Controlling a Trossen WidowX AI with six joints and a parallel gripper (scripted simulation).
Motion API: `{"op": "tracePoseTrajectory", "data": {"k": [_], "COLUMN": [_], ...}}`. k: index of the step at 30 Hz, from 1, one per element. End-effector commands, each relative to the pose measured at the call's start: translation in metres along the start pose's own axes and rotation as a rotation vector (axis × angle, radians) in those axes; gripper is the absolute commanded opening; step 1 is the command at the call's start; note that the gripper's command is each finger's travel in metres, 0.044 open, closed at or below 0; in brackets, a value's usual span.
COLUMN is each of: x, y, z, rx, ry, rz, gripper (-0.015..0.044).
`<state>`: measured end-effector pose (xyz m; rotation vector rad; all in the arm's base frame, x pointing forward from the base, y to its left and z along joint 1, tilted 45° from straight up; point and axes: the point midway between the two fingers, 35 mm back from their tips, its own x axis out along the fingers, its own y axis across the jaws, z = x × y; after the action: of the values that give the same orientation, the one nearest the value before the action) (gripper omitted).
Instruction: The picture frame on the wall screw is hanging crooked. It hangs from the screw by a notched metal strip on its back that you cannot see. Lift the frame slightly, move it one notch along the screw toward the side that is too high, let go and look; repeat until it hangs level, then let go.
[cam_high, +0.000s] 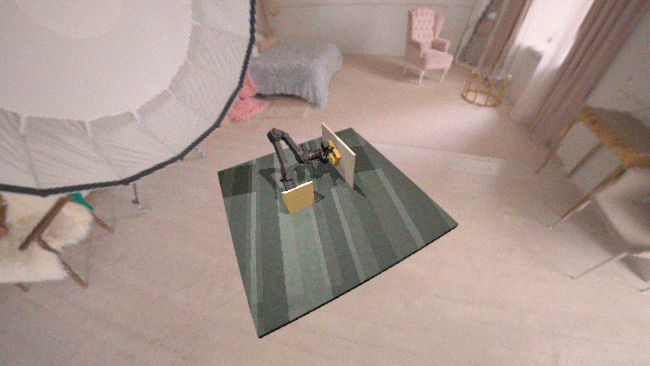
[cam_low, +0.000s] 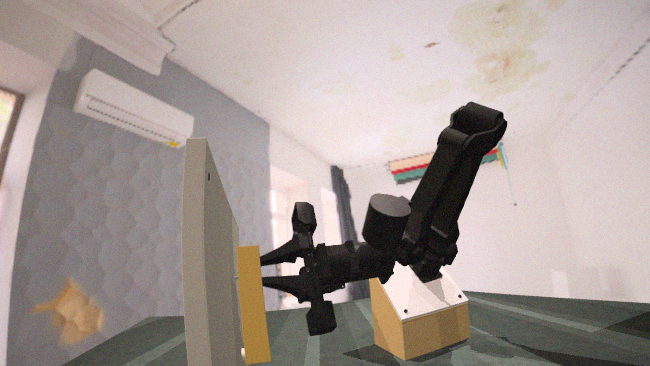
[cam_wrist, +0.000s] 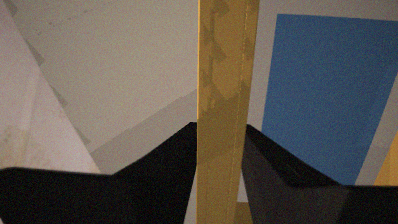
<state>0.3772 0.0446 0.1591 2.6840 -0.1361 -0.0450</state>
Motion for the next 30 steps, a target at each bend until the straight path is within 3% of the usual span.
{"op": "tracePoseTrajectory", "data": {"k": [1, 30], "x": [0.0008, 0.0009], "y": [0.0035, 0.0004], "z": [-0.0005, 0.0009], "rx": [0.001, 0.001], "ry": [0.004, 0.003], "rz": [0.014, 0.014], "gripper": [0.0000, 0.0000]}}
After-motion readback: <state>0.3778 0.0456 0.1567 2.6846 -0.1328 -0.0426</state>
